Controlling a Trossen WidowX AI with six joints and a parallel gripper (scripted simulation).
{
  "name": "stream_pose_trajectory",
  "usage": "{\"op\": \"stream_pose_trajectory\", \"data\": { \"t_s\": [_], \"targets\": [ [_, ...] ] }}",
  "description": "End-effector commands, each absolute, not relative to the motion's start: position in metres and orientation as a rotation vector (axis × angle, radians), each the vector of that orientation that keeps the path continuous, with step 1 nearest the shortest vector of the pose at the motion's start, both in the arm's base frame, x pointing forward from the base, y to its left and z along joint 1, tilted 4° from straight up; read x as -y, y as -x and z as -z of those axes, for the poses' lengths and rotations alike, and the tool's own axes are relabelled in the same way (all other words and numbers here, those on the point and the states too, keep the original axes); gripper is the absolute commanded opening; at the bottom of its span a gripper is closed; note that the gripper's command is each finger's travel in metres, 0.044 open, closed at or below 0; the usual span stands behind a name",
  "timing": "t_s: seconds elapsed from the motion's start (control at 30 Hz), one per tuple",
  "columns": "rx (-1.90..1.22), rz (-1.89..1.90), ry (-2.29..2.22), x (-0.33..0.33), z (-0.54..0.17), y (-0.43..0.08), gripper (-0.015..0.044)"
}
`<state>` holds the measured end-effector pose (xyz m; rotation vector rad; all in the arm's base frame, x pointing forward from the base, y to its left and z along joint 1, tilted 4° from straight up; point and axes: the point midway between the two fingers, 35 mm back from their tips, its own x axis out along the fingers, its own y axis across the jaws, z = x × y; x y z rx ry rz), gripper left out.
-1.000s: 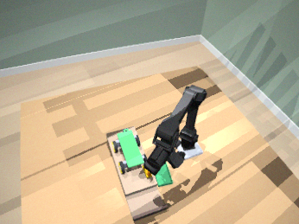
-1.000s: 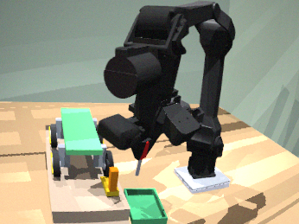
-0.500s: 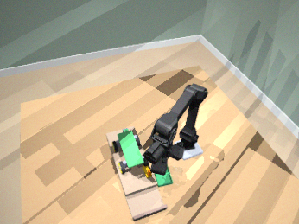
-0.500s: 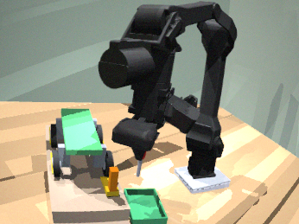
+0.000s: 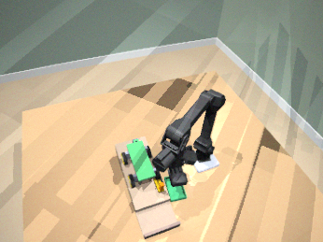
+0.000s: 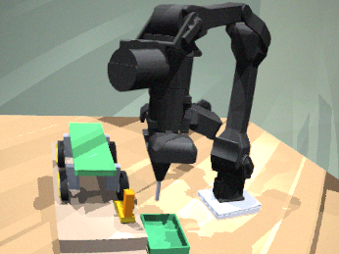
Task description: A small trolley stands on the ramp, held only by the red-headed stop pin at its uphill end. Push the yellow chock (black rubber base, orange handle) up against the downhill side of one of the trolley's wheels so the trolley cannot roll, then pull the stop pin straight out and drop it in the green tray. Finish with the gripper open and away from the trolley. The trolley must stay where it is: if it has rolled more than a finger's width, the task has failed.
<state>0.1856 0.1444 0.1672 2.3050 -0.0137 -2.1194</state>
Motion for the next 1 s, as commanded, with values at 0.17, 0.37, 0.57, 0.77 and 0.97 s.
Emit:
{"op": "stream_pose_trajectory", "data": {
  "t_s": [0.17, 0.37, 0.57, 0.77, 0.97],
  "targets": [
    [-0.041, 2.109, -2.287, -0.144, -0.164, -0.182, 0.0000],
    [-0.053, 2.107, -2.280, -0.141, -0.149, -0.168, 0.0000],
    [-0.056, 2.107, -2.279, -0.140, -0.145, -0.165, 0.0000],
    [-0.145, 2.146, -2.313, -0.142, -0.136, -0.166, 0.0000],
    [-0.245, 2.175, -2.352, -0.148, -0.120, -0.168, 0.0000]
  ]
}}
